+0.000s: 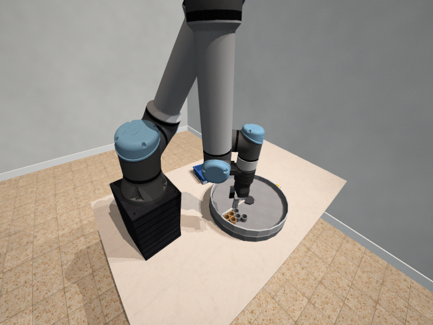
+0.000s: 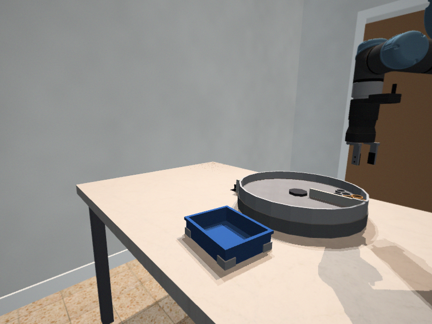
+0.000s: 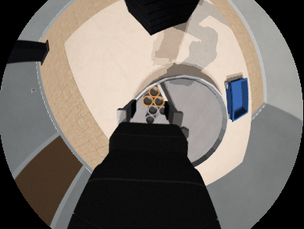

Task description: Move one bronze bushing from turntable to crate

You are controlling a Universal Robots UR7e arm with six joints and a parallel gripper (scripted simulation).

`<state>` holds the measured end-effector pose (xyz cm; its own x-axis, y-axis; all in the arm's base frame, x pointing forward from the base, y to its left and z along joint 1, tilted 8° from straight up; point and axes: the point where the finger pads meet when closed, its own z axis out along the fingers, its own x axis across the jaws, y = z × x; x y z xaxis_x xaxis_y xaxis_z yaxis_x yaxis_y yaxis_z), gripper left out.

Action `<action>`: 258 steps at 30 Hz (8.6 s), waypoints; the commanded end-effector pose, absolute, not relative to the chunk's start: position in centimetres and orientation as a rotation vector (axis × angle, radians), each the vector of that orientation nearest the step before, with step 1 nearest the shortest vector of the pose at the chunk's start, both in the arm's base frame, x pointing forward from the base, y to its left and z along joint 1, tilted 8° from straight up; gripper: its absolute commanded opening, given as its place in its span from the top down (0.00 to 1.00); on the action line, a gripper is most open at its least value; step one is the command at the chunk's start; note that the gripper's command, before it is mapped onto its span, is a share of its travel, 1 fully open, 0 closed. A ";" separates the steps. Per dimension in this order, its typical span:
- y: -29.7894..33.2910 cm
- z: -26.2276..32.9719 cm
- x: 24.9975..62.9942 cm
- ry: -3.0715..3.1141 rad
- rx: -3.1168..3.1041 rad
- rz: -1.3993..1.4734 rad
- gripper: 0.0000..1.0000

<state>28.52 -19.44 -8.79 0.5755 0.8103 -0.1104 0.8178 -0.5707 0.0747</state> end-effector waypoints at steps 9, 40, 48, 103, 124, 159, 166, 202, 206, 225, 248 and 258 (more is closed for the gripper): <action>-19.5 -8.8 28.5 1.392 2.682 -0.096 0.00; -19.5 -8.8 28.5 1.392 2.682 -0.096 0.00; -18.0 -9.2 28.6 1.393 2.679 -0.093 0.00; -18.0 -9.2 28.6 1.393 2.680 -0.093 0.00; -18.0 -9.2 28.6 1.393 2.680 -0.093 0.00; -18.0 -9.2 28.6 1.393 2.680 -0.093 0.00; -19.3 -10.5 28.7 1.624 2.552 -0.109 0.73; -22.6 -14.0 29.2 2.194 2.111 -0.149 0.73; -22.6 -14.0 29.2 2.194 2.111 -0.149 0.73; -22.6 -14.0 29.2 2.192 2.113 -0.149 0.58; -22.6 -14.0 29.2 2.192 2.113 -0.149 0.58; -22.6 -14.0 29.2 2.192 2.113 -0.149 0.58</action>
